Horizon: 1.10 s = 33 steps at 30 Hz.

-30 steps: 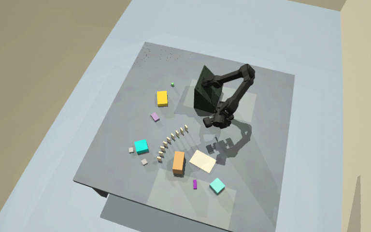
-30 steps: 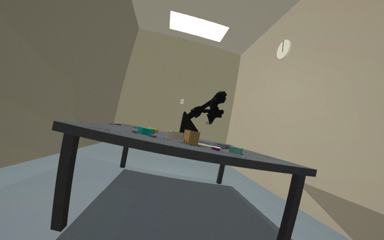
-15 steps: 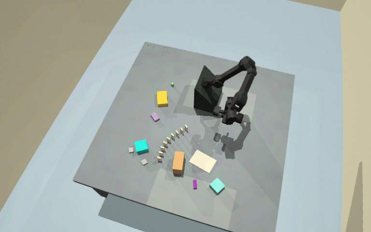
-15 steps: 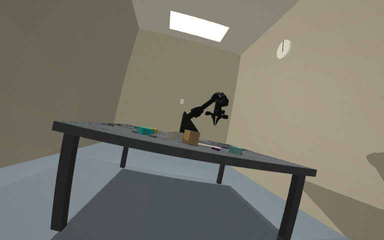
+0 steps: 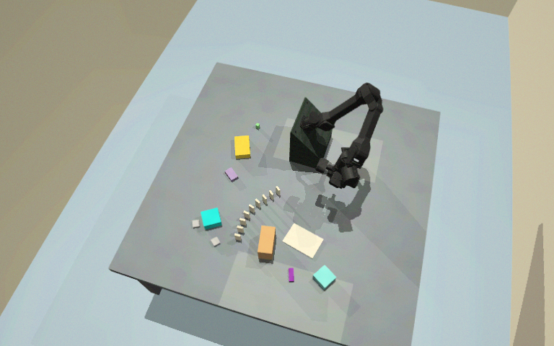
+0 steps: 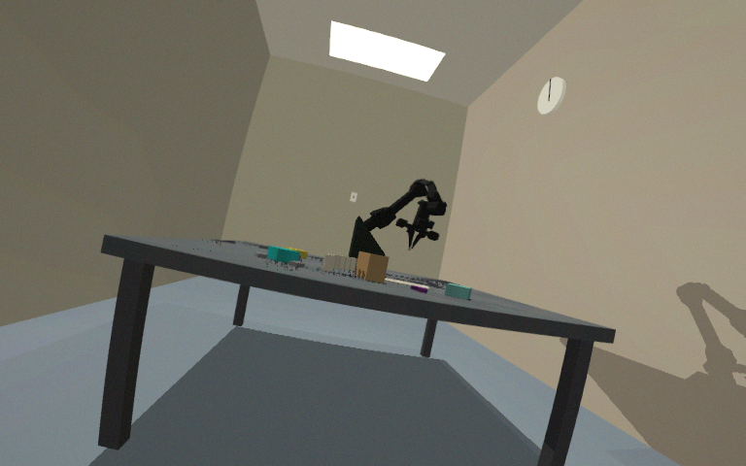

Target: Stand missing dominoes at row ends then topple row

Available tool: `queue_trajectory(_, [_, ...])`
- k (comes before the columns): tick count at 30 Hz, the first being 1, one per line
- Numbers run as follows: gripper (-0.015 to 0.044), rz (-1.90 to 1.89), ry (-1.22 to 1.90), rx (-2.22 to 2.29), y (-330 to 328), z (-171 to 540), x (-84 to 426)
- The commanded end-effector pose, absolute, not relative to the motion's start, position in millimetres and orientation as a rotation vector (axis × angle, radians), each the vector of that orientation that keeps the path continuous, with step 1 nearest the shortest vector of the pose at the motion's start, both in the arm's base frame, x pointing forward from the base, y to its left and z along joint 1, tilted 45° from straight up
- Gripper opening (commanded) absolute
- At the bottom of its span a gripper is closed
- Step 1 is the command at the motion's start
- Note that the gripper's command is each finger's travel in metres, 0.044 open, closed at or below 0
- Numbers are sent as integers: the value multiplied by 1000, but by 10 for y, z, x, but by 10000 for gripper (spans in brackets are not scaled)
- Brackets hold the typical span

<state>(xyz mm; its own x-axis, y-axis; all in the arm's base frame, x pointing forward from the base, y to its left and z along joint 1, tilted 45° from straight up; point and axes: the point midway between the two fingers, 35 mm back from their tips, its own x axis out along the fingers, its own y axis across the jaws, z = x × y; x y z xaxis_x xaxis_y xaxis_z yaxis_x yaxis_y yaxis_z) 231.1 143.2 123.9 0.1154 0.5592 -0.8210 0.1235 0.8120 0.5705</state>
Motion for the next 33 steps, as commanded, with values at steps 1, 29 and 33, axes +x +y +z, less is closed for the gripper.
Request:
queue_trajectory(1, [21,283,1420,535,1441,1104,2323])
queue_trajectory(29, [21,-65,941,341,1620,724,2522])
queue_trajectory(33, [21,-94,850,351,1653,742,2525])
